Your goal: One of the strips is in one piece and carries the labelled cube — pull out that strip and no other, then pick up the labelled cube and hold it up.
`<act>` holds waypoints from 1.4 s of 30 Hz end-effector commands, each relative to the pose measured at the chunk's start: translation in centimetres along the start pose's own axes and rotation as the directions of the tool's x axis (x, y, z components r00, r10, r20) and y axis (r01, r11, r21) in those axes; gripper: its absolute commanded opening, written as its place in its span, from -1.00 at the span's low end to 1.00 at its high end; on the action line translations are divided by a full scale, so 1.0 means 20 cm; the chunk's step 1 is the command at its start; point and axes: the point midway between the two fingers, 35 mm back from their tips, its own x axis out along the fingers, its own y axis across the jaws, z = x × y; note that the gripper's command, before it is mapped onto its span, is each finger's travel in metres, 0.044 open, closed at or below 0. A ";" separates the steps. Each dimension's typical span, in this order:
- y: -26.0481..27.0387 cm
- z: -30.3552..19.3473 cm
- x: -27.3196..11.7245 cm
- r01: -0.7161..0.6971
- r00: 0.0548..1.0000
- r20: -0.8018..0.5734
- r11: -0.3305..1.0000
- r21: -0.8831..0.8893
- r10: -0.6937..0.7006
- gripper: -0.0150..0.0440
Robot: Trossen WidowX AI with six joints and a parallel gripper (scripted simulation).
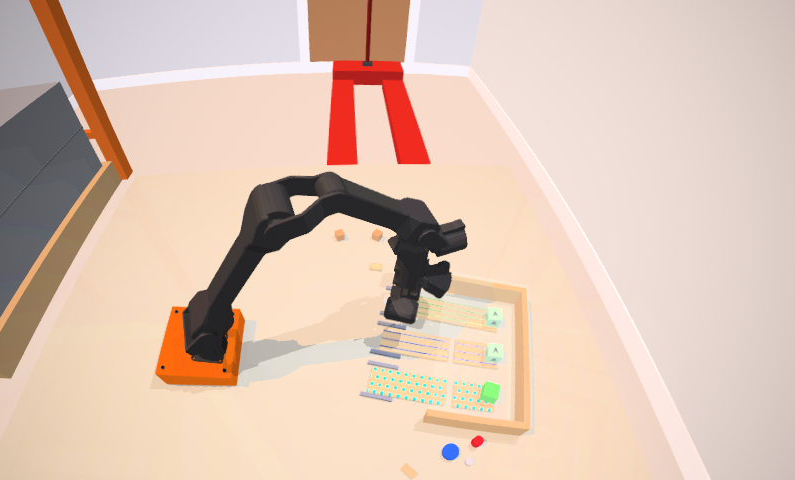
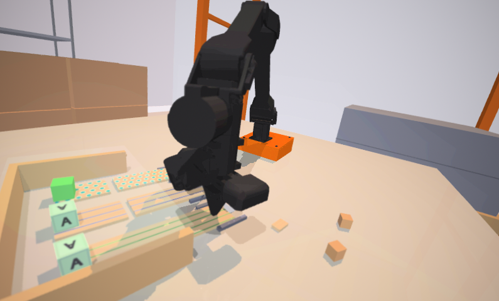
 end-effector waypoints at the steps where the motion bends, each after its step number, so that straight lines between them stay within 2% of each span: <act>1: 0.00 0.00 0.01 0.002 1.000 0.003 1.000 0.005 -0.002 -0.49; 16: 0.00 0.00 0.02 0.002 1.000 0.003 1.000 0.005 -0.002 -0.49; 42: 0.00 -0.20 0.03 0.002 1.000 -0.001 1.000 0.005 -0.002 -0.49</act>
